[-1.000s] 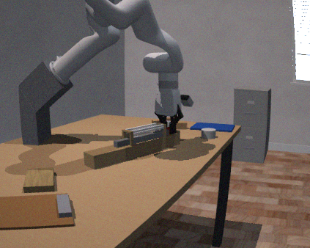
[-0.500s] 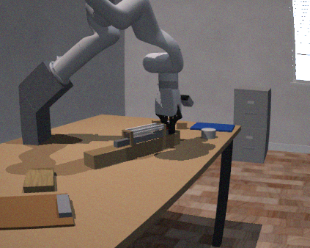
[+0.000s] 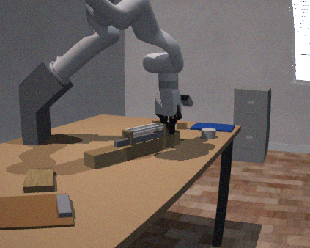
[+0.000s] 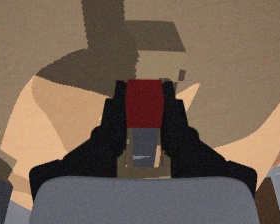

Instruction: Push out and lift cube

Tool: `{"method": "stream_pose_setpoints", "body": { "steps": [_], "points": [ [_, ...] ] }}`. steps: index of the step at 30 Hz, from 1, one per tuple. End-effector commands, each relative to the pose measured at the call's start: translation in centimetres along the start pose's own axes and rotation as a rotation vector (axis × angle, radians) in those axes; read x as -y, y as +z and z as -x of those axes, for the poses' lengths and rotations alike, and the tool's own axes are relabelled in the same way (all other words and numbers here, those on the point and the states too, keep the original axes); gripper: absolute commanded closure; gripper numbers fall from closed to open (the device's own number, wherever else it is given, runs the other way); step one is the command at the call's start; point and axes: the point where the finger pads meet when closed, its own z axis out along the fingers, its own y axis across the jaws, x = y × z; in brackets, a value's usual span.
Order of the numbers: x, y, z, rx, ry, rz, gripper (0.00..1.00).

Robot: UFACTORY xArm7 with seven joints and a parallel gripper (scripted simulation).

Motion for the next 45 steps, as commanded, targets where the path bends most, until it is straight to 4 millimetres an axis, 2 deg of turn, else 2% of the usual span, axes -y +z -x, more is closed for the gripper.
{"method": "stream_pose_setpoints", "body": {
  "steps": [1,24,37,45],
  "points": [
    [0.0,0.0,0.0,-0.001,-0.001,0.001,1.00],
    [0.0,-0.7,0.0,-0.001,0.000,0.001,1.00],
    [0.0,-3.8,0.0,-0.001,0.000,0.001,1.00],
    [-0.1,-4.5,-0.1,-0.003,0.000,0.004,1.00]
  ]
}}
